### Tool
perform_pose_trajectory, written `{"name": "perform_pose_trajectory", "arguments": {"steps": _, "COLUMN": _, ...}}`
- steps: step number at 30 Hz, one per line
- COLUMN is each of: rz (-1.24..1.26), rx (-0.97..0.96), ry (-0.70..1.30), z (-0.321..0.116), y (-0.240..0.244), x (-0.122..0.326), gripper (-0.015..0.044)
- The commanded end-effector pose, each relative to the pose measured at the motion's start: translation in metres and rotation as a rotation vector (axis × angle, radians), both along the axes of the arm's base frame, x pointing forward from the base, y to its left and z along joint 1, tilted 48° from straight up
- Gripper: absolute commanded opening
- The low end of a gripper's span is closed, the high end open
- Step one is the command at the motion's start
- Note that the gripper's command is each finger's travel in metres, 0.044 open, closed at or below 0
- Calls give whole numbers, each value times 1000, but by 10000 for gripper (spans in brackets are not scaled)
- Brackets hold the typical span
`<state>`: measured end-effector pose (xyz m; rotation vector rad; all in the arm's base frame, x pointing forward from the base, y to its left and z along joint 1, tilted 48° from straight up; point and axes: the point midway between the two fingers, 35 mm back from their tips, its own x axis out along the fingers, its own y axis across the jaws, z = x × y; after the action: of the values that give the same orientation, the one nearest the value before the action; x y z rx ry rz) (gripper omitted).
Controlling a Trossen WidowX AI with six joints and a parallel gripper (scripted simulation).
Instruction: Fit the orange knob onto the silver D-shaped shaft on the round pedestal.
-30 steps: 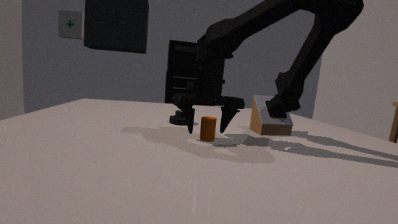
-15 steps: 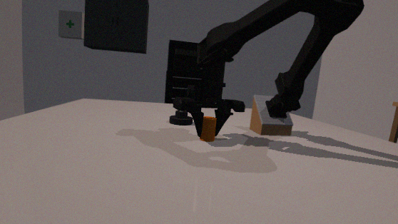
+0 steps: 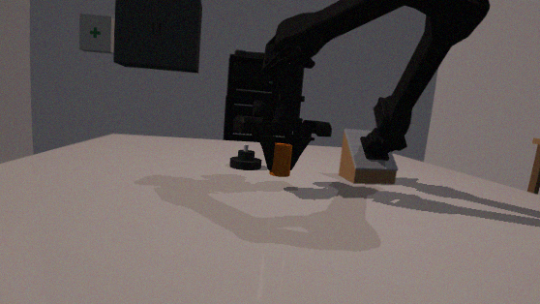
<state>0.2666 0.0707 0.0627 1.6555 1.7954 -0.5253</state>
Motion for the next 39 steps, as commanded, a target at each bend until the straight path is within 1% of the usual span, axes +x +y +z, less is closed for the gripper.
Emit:
{"name": "perform_pose_trajectory", "arguments": {"steps": 1, "rz": -1, "rx": -9, "ry": -9, "z": 13, "y": -16, "x": 4, "gripper": 0}}
{"name": "perform_pose_trajectory", "arguments": {"steps": 16, "rz": 3, "rx": 3, "ry": -6, "z": 72, "y": -77, "x": -4, "gripper": 0}}
{"name": "perform_pose_trajectory", "arguments": {"steps": 22, "rz": -11, "rx": 8, "ry": -16, "z": 75, "y": -79, "x": -4, "gripper": 0}}
{"name": "perform_pose_trajectory", "arguments": {"steps": 39, "rz": -277, "rx": 72, "ry": -249, "z": 95, "y": -105, "x": -10, "gripper": 0}}
